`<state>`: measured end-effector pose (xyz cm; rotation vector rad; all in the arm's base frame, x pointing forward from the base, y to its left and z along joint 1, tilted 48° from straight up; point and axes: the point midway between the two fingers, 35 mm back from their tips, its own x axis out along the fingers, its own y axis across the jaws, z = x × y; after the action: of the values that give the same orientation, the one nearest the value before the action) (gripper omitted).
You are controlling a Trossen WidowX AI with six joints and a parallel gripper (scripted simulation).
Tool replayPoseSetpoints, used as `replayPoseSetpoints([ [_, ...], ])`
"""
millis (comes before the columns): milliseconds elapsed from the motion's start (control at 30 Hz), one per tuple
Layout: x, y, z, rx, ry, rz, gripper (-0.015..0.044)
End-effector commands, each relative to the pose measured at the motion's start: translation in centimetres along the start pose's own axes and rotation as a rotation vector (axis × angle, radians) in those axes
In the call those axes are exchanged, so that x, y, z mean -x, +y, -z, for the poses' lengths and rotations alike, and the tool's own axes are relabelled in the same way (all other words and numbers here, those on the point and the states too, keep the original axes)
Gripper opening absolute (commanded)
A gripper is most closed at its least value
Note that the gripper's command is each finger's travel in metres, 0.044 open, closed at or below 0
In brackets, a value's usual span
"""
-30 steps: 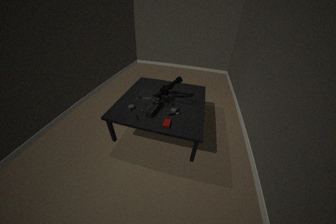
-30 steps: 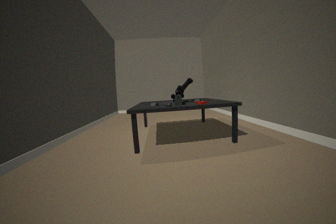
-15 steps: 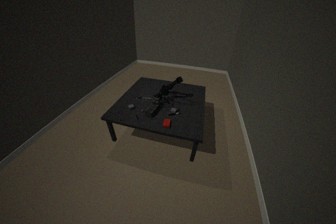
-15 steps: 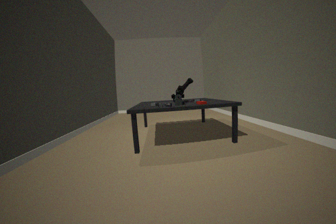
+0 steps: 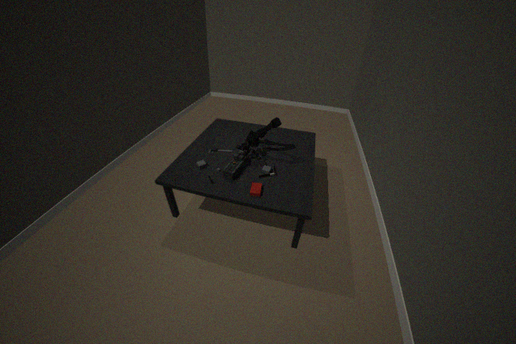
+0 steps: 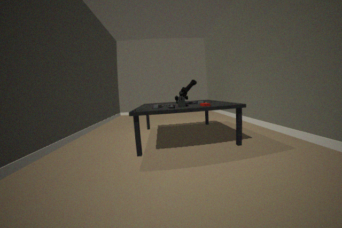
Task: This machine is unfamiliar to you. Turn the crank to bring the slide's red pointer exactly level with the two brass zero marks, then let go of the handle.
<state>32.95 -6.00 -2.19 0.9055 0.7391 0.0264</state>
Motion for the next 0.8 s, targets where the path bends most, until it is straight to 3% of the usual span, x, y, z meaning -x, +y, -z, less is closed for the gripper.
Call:
replayPoseSetpoints([
  [0,0.0,0.9,0.0,0.014,0.005,-0.022,0.0],
  [767,0.8,2.5,-0.6,0.013,0.005,-0.022,0.0],
])
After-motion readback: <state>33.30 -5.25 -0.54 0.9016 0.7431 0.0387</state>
